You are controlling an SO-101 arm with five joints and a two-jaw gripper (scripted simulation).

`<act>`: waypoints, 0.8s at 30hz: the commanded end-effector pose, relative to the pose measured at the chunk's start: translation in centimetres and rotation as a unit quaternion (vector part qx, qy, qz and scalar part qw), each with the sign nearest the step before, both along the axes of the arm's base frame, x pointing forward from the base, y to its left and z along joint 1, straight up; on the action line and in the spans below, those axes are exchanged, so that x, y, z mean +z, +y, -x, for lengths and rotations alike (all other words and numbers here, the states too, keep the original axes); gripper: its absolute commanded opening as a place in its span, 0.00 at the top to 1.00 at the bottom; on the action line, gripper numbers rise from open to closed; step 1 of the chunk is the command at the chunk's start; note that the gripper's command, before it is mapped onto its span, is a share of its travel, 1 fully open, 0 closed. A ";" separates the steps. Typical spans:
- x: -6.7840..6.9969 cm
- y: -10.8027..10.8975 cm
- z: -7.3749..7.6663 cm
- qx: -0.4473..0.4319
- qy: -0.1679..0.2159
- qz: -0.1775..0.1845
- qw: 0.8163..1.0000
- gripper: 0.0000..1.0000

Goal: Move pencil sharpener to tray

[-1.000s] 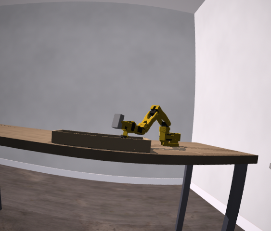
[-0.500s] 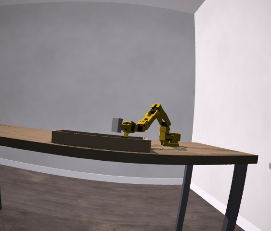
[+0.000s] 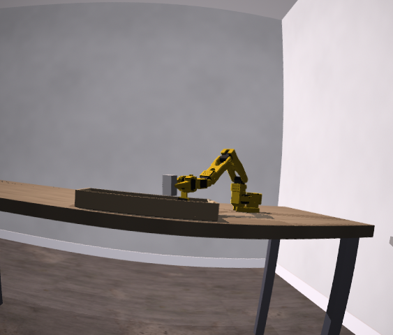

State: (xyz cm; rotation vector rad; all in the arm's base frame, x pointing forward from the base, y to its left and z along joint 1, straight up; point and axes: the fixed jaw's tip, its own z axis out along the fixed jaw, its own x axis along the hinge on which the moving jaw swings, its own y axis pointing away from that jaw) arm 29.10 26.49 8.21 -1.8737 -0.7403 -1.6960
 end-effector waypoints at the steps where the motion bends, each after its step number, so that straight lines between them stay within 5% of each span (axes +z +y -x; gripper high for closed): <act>1: 1.7 -0.2 -0.2 -0.004 -0.009 -0.002 1.000 0.79; 24: 0.8 -0.5 0.1 -0.003 0.024 0.031 0.999 0.79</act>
